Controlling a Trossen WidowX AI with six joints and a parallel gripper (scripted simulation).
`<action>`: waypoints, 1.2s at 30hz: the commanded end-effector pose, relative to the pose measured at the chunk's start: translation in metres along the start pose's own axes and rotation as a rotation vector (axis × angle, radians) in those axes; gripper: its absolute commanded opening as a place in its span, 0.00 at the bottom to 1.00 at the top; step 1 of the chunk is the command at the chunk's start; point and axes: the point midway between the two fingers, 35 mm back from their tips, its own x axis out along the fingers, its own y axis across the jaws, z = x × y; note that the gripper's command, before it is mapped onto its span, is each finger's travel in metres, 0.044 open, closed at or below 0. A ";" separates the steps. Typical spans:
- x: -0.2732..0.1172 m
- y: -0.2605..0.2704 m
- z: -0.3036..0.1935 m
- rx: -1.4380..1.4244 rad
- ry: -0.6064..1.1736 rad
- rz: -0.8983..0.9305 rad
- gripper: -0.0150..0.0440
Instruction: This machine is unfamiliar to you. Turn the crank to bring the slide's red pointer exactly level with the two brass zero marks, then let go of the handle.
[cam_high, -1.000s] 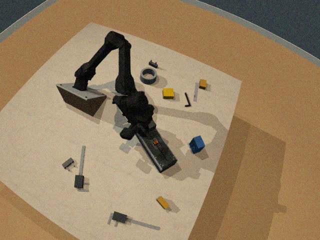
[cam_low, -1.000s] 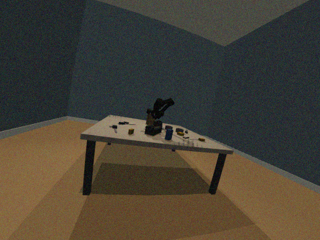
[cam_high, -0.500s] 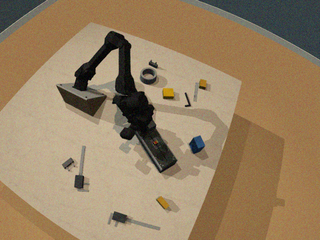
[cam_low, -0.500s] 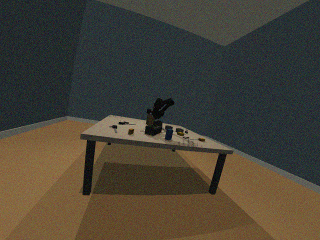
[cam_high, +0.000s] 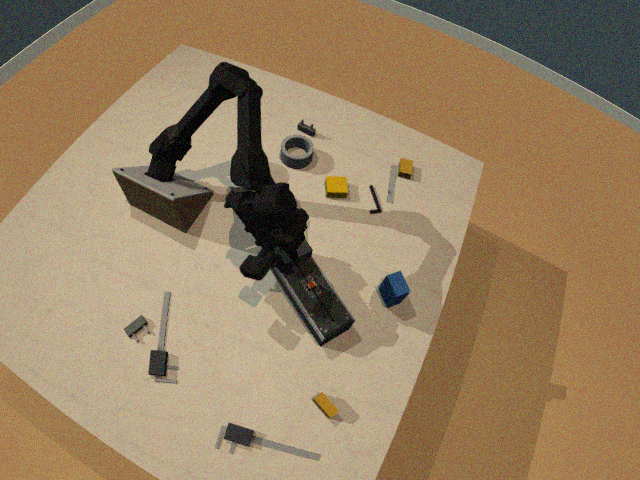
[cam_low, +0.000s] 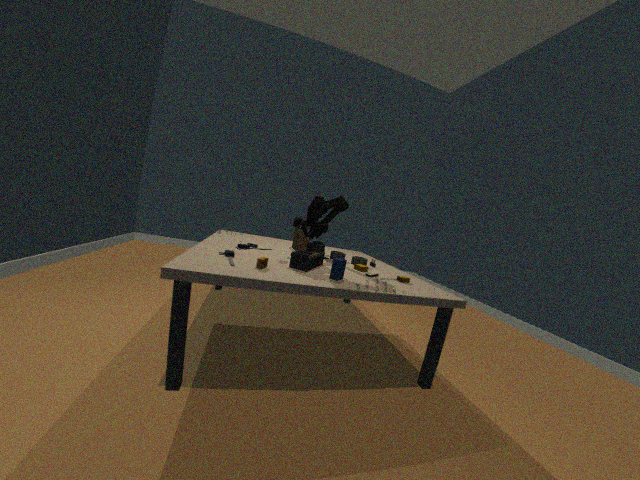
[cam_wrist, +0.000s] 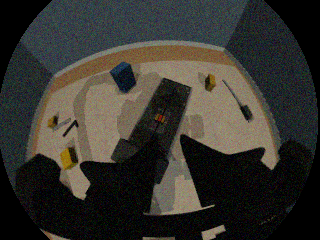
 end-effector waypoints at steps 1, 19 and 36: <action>0.000 0.000 0.000 0.000 0.000 -0.001 0.65; 0.000 0.000 0.000 0.000 0.000 -0.001 0.60; 0.000 0.000 0.000 0.000 0.000 -0.001 0.25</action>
